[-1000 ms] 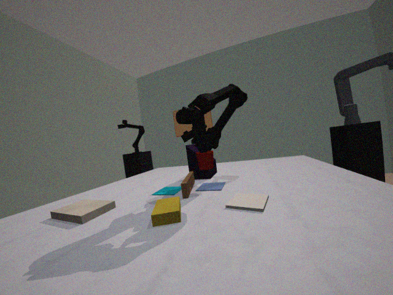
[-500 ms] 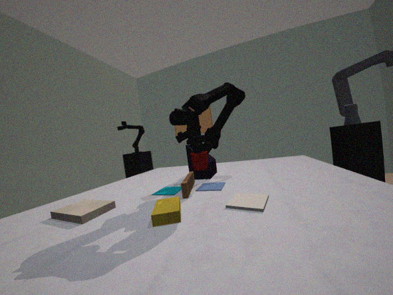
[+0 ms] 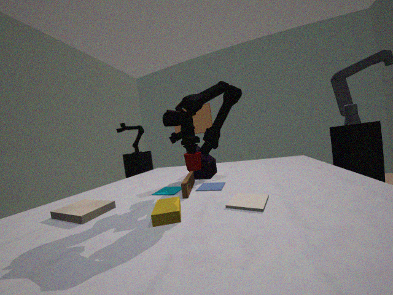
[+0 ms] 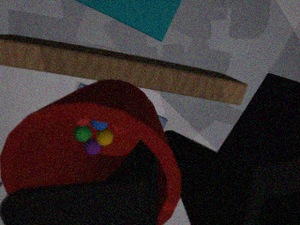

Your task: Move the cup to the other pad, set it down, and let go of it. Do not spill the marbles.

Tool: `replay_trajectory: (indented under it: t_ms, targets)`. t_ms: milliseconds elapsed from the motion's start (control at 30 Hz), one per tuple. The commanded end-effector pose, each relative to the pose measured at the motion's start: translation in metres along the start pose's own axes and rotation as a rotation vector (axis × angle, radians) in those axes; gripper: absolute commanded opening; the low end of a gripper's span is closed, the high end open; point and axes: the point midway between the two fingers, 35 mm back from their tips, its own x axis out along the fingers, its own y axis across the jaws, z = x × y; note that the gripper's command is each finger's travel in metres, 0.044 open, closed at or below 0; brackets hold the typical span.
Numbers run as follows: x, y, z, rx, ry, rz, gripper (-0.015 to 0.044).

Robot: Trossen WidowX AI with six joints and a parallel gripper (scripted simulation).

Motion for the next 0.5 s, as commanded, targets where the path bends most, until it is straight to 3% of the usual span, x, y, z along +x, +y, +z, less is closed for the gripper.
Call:
replay_trajectory:
  t_ms: [0, 467]
  targets:
    - [-0.001, -0.001, 0.009, -0.008, -0.005, -0.001, 0.0000]
    - [-0.002, -0.008, 0.033, -0.008, -0.006, -0.001, 0.0000]
